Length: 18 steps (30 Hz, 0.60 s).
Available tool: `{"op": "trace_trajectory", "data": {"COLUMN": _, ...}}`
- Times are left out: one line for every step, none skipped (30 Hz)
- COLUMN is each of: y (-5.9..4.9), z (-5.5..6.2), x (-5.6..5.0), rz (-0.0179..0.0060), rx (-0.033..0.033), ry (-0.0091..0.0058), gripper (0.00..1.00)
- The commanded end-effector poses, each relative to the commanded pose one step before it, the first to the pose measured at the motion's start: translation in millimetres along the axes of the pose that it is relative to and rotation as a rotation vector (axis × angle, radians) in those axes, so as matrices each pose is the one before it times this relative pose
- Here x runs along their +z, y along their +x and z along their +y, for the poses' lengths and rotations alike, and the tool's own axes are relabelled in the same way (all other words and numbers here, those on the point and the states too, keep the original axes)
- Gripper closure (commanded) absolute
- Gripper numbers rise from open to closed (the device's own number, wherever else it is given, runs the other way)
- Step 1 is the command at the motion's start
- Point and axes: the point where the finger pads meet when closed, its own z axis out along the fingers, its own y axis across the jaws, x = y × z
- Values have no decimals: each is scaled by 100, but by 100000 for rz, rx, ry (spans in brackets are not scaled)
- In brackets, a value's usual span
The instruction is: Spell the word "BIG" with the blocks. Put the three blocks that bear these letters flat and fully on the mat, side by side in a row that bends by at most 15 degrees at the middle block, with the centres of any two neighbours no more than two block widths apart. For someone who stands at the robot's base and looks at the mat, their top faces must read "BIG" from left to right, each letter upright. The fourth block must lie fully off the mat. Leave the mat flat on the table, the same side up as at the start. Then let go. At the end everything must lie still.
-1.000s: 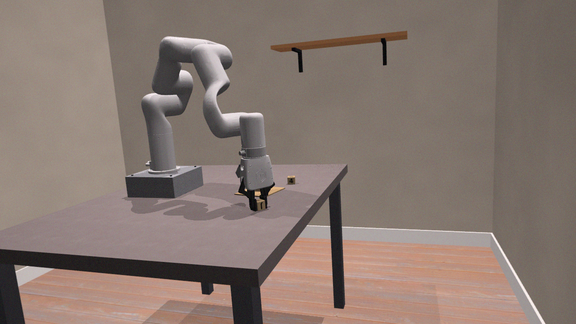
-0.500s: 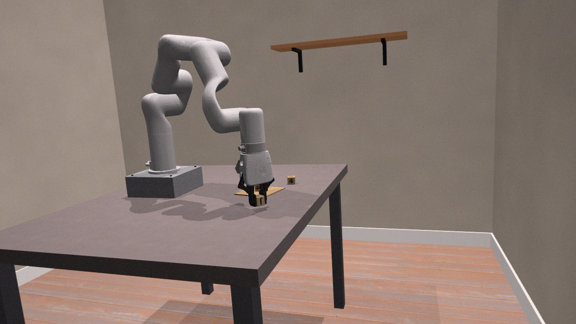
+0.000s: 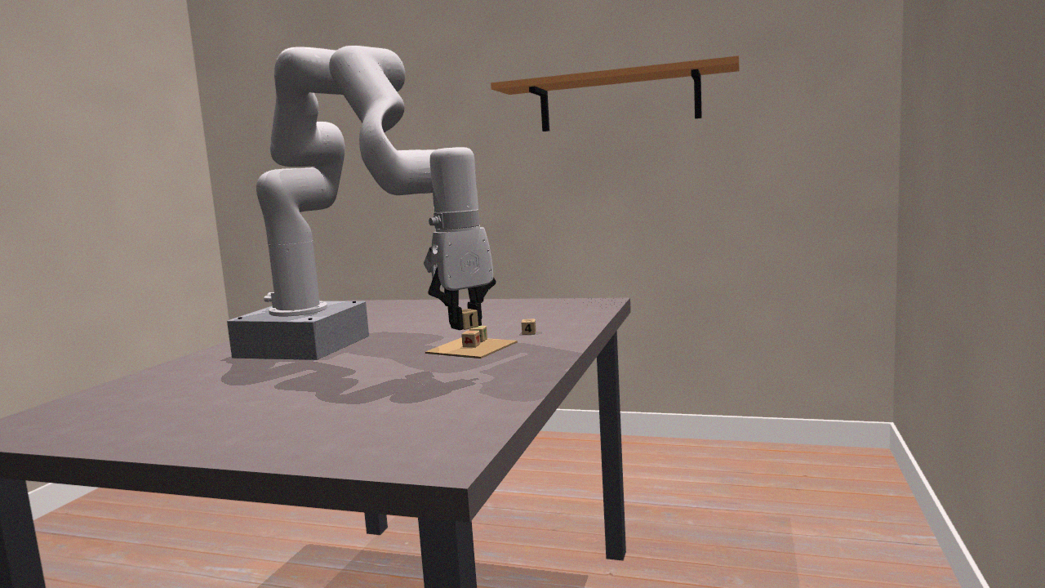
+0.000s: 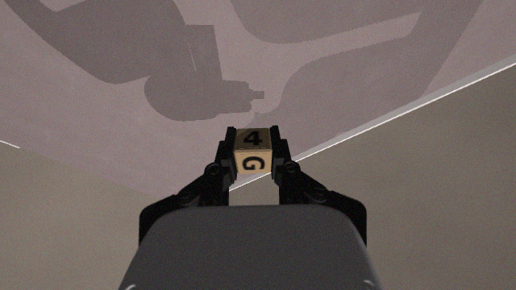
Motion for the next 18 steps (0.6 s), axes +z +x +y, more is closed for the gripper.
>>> {"op": "trace_trajectory", "data": {"y": 16, "z": 3, "x": -570, "rz": 7, "rx": 2, "ry": 0, "gripper": 73}}
{"op": "trace_trajectory", "data": {"y": 0, "z": 0, "x": 0, "rz": 0, "rx": 0, "ry": 0, "gripper": 73}}
{"op": "trace_trajectory", "data": {"y": 0, "z": 0, "x": 0, "rz": 0, "rx": 0, "ry": 0, "gripper": 73}}
{"op": "trace_trajectory", "data": {"y": 0, "z": 0, "x": 0, "rz": 0, "rx": 0, "ry": 0, "gripper": 73}}
{"op": "trace_trajectory", "data": {"y": 0, "z": 0, "x": 0, "rz": 0, "rx": 0, "ry": 0, "gripper": 73}}
{"op": "trace_trajectory", "data": {"y": 0, "z": 0, "x": 0, "rz": 0, "rx": 0, "ry": 0, "gripper": 73}}
{"op": "trace_trajectory", "data": {"y": 0, "z": 0, "x": 0, "rz": 0, "rx": 0, "ry": 0, "gripper": 73}}
{"op": "trace_trajectory", "data": {"y": 0, "z": 0, "x": 0, "rz": 0, "rx": 0, "ry": 0, "gripper": 73}}
{"op": "trace_trajectory", "data": {"y": 0, "z": 0, "x": 0, "rz": 0, "rx": 0, "ry": 0, "gripper": 73}}
{"op": "trace_trajectory", "data": {"y": 6, "z": 6, "x": -1, "rz": 0, "rx": 40, "ry": 0, "gripper": 73}}
{"op": "trace_trajectory", "data": {"y": 42, "z": 41, "x": -4, "rz": 1, "rx": 262, "ry": -1, "gripper": 73}}
{"op": "trace_trajectory", "data": {"y": 107, "z": 103, "x": -11, "rz": 3, "rx": 660, "ry": -3, "gripper": 73}}
{"op": "trace_trajectory", "data": {"y": 195, "z": 183, "x": -19, "rz": 6, "rx": 1188, "ry": -5, "gripper": 73}}
{"op": "trace_trajectory", "data": {"y": 301, "z": 271, "x": -29, "rz": 9, "rx": 1803, "ry": -8, "gripper": 73}}
{"op": "trace_trajectory", "data": {"y": 423, "z": 358, "x": -38, "rz": 13, "rx": 2467, "ry": -11, "gripper": 73}}
{"op": "trace_trajectory", "data": {"y": 556, "z": 433, "x": -46, "rz": 17, "rx": 3145, "ry": -13, "gripper": 73}}
{"op": "trace_trajectory", "data": {"y": 697, "z": 487, "x": -52, "rz": 21, "rx": 3806, "ry": -14, "gripper": 73}}
{"op": "trace_trajectory", "data": {"y": 841, "z": 513, "x": -55, "rz": 25, "rx": 4423, "ry": -15, "gripper": 73}}
